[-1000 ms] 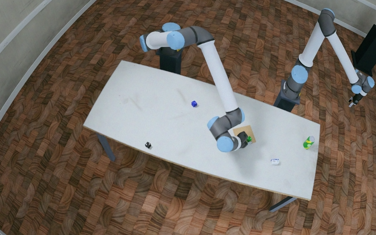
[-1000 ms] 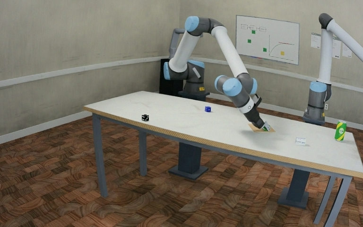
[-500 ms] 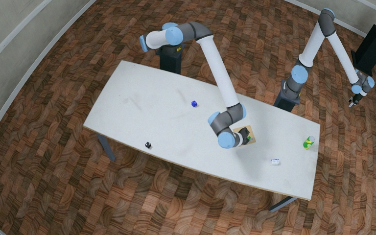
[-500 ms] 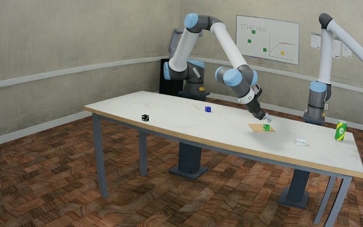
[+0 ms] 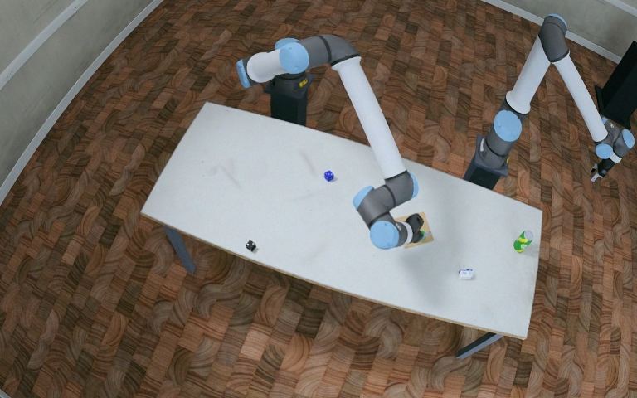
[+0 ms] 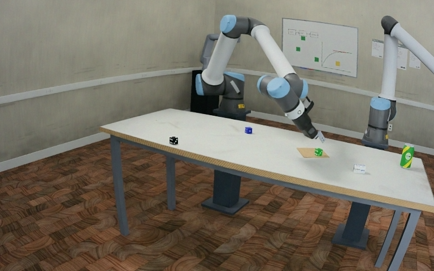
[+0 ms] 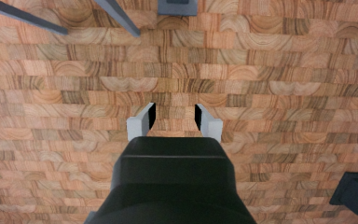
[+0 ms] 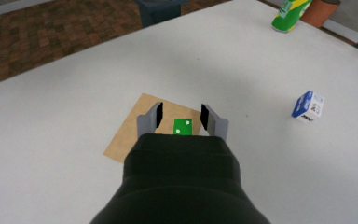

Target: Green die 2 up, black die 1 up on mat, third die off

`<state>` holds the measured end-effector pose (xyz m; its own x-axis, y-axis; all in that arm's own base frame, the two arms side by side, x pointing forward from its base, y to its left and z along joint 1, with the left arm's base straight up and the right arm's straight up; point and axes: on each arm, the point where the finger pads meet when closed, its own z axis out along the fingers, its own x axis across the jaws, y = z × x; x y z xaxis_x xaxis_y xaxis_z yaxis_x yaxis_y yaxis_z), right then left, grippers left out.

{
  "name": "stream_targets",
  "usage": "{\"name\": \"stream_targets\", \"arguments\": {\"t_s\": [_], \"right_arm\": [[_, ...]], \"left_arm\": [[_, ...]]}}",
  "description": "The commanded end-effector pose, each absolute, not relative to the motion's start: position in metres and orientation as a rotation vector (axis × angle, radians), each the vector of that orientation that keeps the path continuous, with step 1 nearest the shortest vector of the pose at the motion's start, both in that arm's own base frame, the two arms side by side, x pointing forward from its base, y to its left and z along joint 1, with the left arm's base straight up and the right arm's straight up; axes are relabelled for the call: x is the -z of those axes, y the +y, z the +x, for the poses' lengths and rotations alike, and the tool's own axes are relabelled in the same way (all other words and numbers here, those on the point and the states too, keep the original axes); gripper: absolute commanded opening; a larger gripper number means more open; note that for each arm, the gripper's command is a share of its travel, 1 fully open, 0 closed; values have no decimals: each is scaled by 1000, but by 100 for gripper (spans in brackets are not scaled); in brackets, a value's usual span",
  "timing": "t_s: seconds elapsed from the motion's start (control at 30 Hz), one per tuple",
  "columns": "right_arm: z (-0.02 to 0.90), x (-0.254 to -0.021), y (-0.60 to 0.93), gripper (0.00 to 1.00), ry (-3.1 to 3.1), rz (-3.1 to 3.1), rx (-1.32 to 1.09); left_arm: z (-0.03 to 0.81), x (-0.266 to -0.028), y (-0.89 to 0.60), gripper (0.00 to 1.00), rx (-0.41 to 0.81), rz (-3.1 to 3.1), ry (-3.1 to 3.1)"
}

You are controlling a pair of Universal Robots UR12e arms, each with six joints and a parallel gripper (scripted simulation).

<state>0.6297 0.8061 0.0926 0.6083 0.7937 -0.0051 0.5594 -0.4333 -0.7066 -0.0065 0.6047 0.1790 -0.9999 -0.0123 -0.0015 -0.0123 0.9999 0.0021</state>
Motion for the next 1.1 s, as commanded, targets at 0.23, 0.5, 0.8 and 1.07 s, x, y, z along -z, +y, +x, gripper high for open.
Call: {"name": "stream_targets", "arguments": {"t_s": [0.23,0.5,0.8,1.07], "right_arm": [[629,-96,808,100,-1112,-2248,-396],[629,-98,809,100,-1162,-2352,-335],[629,-99,809,100,-1177,-2385,-312],[628,-97,810,100,-1213,-2456,-274]], "left_arm": [[-9,-177,604,100,0,-22,3141],[-9,-177,604,100,0,-22,3141],[-9,-177,604,100,0,-22,3141],[-9,-177,604,100,0,-22,3141]]}}
